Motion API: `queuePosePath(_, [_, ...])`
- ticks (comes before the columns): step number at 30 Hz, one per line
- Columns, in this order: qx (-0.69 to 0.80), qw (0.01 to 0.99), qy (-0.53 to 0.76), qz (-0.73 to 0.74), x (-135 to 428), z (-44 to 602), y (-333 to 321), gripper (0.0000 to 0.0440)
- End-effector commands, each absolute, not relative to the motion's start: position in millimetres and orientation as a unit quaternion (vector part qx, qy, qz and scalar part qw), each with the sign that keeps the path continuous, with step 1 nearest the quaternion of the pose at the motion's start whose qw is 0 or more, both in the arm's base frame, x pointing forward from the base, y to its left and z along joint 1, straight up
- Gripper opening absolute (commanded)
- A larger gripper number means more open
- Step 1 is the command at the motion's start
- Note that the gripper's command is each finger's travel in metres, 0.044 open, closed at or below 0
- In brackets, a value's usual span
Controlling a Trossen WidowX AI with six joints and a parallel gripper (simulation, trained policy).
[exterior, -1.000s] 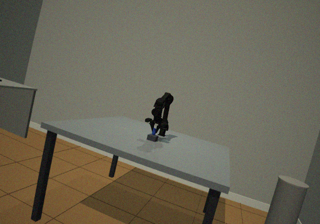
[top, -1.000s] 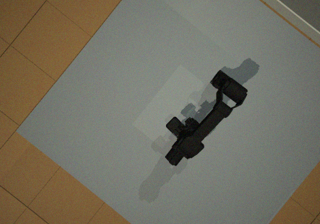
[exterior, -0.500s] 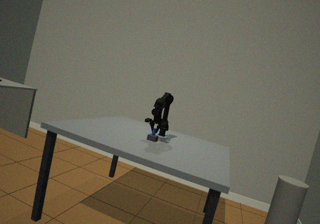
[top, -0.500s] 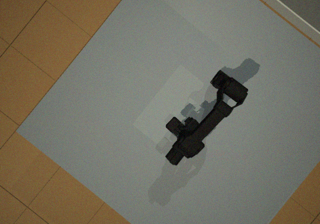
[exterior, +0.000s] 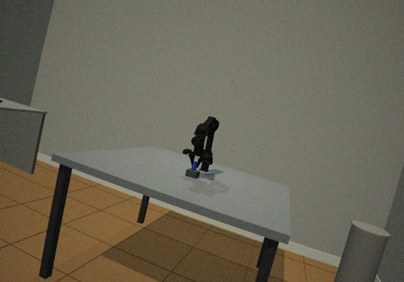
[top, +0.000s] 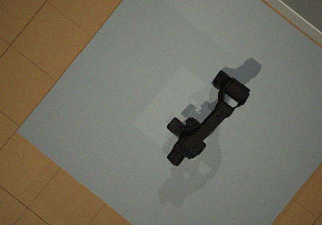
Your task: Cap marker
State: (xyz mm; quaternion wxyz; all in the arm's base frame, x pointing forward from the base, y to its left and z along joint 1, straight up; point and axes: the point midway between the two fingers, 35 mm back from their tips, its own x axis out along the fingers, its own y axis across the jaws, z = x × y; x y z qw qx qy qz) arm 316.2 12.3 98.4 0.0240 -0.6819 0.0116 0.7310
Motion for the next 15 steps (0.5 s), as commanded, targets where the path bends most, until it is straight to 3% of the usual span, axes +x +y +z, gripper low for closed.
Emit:
queuePosePath(1, [-0.666,0.016,0.010,0.745,313.1,78.9,10.6,0.0134])
queuePosePath(15, [-0.668,0.004,0.001,0.744,312.5,76.5,8.8,0.0158])
